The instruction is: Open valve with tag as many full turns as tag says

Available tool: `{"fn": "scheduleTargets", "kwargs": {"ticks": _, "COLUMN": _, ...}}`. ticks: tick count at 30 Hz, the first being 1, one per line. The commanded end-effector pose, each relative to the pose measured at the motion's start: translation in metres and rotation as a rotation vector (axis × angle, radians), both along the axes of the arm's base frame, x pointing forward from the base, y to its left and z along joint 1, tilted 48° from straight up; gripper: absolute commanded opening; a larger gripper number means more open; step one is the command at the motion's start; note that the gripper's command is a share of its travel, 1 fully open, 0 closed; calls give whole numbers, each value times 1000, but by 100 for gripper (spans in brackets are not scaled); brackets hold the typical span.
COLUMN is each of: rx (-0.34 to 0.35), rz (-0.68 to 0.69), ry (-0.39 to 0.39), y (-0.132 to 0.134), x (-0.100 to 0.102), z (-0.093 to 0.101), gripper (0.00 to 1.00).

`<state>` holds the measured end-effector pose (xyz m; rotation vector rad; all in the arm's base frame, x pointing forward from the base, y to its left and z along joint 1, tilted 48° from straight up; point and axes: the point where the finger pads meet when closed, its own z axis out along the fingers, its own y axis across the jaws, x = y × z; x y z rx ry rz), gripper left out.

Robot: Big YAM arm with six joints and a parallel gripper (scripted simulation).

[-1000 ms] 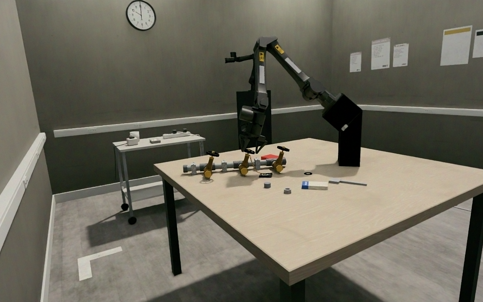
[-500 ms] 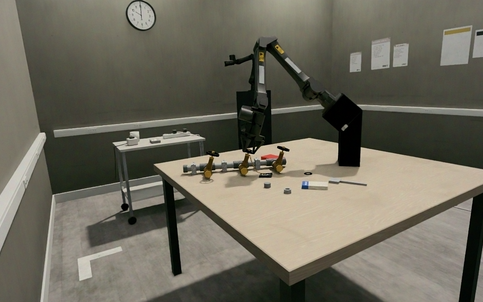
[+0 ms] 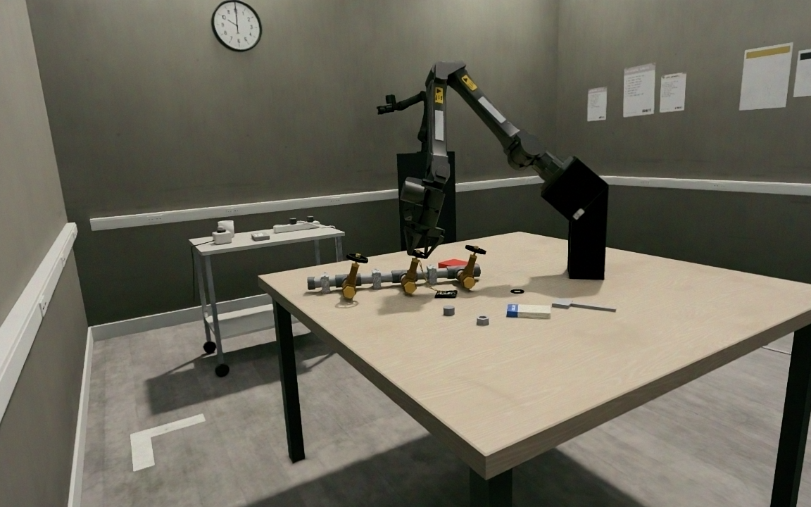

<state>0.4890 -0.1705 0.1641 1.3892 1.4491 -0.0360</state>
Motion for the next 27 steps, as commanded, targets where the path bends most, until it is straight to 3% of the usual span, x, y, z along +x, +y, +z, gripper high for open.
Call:
{"fn": "scheduleTargets", "kwargs": {"ticks": 1, "rx": -16, "rz": -15, "ry": 0, "y": -7, "x": 0, "z": 5, "gripper": 0}}
{"fn": "scheduleTargets", "kwargs": {"ticks": 14, "rx": -65, "rz": 18, "ry": 52, "y": -7, "x": 0, "z": 5, "gripper": 0}}
{"fn": "scheduleTargets", "kwargs": {"ticks": 23, "rx": -232, "rz": 126, "ry": 212, "y": -7, "x": 1, "z": 7, "gripper": 0}}
{"fn": "scheduleTargets", "kwargs": {"ticks": 25, "rx": -232, "rz": 126, "ry": 212, "y": -7, "x": 1, "z": 7, "gripper": 0}}
{"fn": "scheduleTargets", "kwargs": {"ticks": 27, "rx": -288, "rz": 160, "ry": 263, "y": -7, "x": 1, "z": 8, "gripper": 0}}
